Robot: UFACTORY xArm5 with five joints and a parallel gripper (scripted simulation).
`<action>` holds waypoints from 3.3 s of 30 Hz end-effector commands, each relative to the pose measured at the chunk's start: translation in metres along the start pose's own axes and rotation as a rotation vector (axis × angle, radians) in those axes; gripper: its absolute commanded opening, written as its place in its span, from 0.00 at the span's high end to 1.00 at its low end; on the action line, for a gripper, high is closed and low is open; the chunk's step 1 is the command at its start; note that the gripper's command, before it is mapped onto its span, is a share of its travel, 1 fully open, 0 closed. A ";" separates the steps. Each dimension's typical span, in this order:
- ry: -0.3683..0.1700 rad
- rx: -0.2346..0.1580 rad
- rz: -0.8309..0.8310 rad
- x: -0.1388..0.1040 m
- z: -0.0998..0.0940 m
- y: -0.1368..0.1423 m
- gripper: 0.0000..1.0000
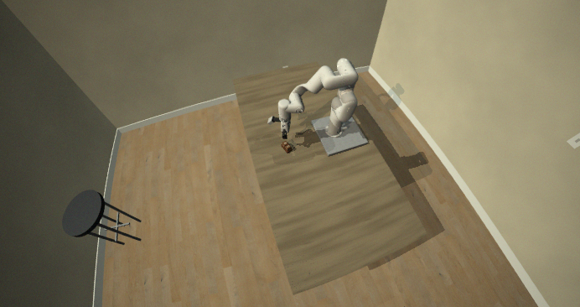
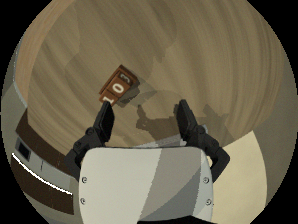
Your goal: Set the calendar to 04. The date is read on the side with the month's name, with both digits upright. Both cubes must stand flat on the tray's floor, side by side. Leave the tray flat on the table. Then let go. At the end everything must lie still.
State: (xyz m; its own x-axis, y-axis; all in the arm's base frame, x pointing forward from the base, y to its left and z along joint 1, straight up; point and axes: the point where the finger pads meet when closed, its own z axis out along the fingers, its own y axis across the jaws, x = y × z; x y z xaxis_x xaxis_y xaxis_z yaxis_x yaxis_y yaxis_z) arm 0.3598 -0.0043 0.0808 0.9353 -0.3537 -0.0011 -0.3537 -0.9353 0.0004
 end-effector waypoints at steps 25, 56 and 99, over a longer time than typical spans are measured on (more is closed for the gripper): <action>0.002 0.002 0.765 -0.023 -0.015 -0.067 0.00; 0.002 0.002 0.804 -0.024 -0.016 -0.070 0.51; 0.002 0.003 0.804 -0.025 0.007 -0.070 0.51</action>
State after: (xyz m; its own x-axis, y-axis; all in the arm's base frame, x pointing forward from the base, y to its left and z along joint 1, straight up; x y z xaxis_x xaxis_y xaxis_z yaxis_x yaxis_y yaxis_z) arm 0.3604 0.0699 0.0773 0.3941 -0.9191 -0.0003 -0.9191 -0.3941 0.0016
